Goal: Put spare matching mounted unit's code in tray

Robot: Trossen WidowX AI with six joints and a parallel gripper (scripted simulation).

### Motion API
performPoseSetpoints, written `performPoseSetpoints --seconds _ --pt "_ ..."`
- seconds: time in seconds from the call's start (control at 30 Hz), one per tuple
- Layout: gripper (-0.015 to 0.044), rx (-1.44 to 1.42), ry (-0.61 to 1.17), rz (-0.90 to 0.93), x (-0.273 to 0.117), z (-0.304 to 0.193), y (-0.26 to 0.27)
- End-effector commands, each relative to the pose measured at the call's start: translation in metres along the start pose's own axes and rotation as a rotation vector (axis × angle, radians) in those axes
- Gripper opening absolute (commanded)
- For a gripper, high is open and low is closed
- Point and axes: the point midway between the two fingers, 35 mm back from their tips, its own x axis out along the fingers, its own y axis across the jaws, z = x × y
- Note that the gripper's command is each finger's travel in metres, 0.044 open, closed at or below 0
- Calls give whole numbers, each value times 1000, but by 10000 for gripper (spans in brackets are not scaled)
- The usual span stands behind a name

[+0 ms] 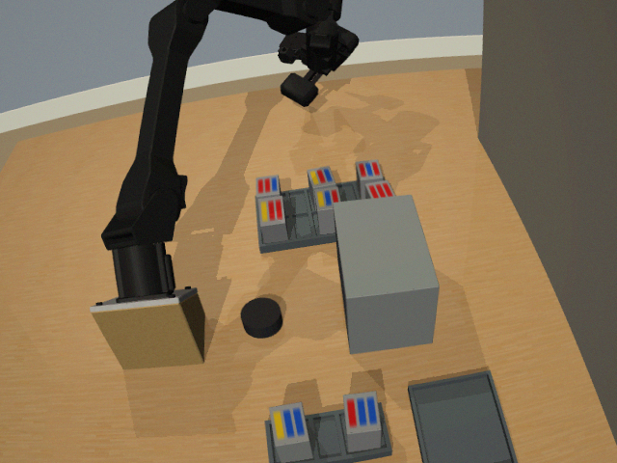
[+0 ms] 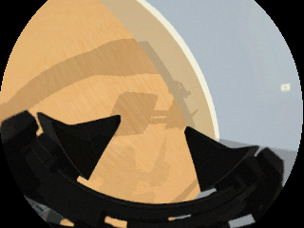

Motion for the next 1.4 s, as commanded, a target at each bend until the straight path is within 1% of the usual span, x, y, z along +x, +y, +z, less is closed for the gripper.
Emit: performPoseSetpoints --seconds 0.0,0.23,0.47,0.6,0.83,1.0,1.2,1.27,1.37 --pt "440 152 131 -6 -27 -49 -3" --pt "440 495 367 -29 -93 -139 6" --pt "440 872 545 -55 -158 -208 37" --pt "440 1134 649 -119 -213 -243 60" --pt "440 1422 743 -180 -274 -273 93" --pt "440 1762 794 -262 -349 -296 135" --pt "440 2187 766 -368 -432 -297 192" --pt "440 2275 745 -391 -448 -294 204" --pt "440 2286 742 -393 -449 -294 205"
